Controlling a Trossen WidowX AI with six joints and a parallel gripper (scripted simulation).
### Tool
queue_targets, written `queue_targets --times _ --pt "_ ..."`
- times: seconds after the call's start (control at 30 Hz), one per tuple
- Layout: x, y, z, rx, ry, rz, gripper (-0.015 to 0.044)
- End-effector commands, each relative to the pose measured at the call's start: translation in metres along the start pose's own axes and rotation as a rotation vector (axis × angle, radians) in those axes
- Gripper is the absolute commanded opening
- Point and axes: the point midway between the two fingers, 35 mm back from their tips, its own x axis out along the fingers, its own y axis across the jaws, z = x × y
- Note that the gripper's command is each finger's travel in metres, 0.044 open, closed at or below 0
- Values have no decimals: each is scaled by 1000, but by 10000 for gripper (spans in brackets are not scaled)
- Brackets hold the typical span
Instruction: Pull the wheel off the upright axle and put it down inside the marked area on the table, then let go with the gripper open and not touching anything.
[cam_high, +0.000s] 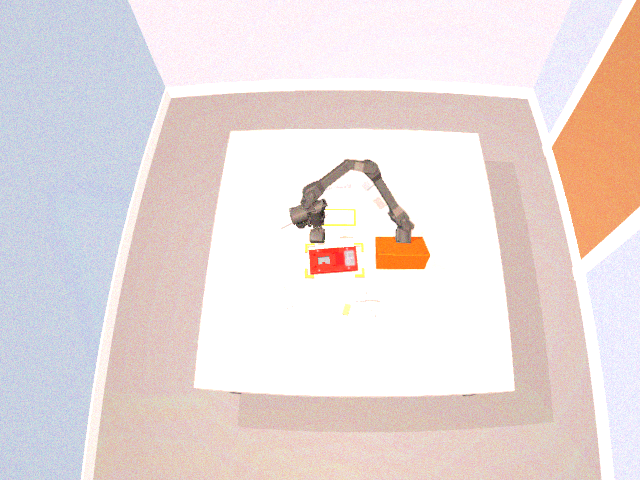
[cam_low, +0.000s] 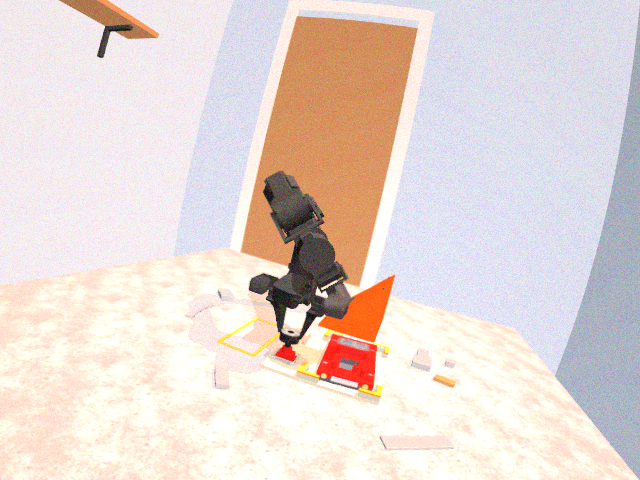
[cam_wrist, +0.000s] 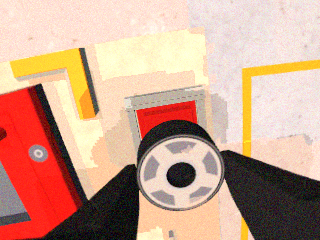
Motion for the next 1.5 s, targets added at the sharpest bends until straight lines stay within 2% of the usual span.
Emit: queue_targets --times 0.0,1.47 --pt "-6 1 2 8 -14 6 0" --pt "-21 1 1 6 -15 5 0"
